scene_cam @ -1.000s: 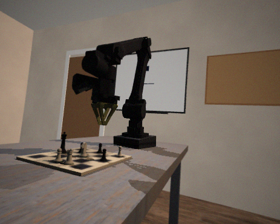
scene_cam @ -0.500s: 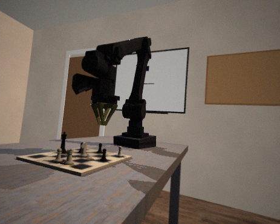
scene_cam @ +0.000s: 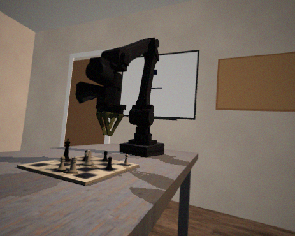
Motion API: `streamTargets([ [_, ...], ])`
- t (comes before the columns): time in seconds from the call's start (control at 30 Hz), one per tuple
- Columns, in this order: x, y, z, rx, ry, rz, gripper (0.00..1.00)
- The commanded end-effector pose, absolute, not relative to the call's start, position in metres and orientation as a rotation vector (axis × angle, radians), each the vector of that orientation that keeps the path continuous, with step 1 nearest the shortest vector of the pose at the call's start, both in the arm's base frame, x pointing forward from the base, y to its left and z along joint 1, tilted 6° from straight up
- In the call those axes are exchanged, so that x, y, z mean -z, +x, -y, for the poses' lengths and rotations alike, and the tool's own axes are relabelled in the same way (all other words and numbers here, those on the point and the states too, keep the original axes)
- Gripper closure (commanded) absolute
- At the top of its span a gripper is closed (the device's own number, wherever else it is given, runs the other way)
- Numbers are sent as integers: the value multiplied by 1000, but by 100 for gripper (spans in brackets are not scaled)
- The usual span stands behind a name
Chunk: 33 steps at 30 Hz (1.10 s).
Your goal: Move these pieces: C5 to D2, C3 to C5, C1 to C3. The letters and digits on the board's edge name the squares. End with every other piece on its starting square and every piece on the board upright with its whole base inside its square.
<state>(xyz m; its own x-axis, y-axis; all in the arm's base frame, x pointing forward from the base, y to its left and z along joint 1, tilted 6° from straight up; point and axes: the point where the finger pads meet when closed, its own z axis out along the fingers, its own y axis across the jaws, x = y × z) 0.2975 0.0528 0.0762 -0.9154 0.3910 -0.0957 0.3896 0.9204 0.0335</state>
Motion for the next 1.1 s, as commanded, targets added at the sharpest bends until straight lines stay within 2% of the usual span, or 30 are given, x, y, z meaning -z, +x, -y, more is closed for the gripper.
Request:
streamTargets([
  [0.0, -72, 303, -51, -20, 607, -2969, 68],
  [0.1, -83, 318, -53, -39, 602, -2937, 68],
  [0.17, -68, 304, -51, -20, 606, -2969, 68],
  [0.63, -49, 306, -51, -20, 599, -2970, 68],
  [0.67, -62, 324, -54, -42, 591, -2933, 68],
  [0.8, -42, 306, -50, -19, 600, -2971, 68],
  [1.07, -38, 308, -51, -21, 599, -2968, 68],
])
